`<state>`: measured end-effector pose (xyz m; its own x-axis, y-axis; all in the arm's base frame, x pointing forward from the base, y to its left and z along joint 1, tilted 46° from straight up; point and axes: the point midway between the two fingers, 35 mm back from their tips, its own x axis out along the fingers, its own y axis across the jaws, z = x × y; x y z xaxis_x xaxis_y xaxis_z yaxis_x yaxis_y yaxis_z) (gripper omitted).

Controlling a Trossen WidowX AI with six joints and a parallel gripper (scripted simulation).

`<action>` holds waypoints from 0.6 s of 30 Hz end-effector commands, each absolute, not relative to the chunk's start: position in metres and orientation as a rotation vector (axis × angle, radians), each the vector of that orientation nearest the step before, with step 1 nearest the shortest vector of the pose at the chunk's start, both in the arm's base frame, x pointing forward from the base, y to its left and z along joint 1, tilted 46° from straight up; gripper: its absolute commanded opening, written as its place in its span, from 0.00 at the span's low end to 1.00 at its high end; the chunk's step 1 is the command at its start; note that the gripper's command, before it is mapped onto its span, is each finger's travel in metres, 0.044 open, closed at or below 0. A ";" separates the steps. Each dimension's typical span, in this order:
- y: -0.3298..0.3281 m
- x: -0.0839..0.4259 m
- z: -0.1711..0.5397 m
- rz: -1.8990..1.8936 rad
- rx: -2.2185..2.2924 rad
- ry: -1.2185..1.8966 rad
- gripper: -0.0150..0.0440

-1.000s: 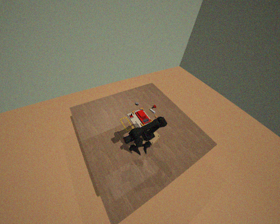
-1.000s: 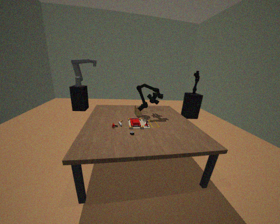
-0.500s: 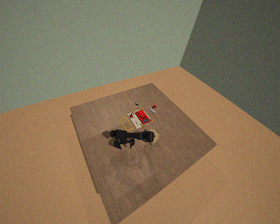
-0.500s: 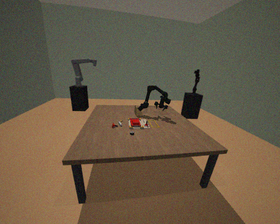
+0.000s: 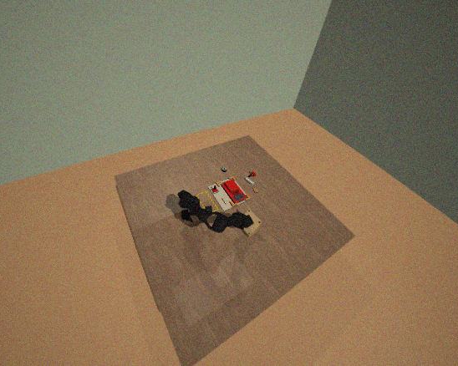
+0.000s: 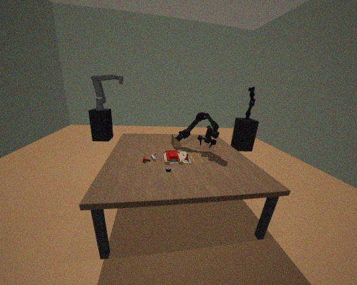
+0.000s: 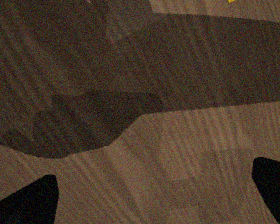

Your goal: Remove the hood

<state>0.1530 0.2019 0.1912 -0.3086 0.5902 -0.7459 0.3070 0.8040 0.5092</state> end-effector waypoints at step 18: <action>0.055 0.331 0.064 0.472 0.622 1.753 1.00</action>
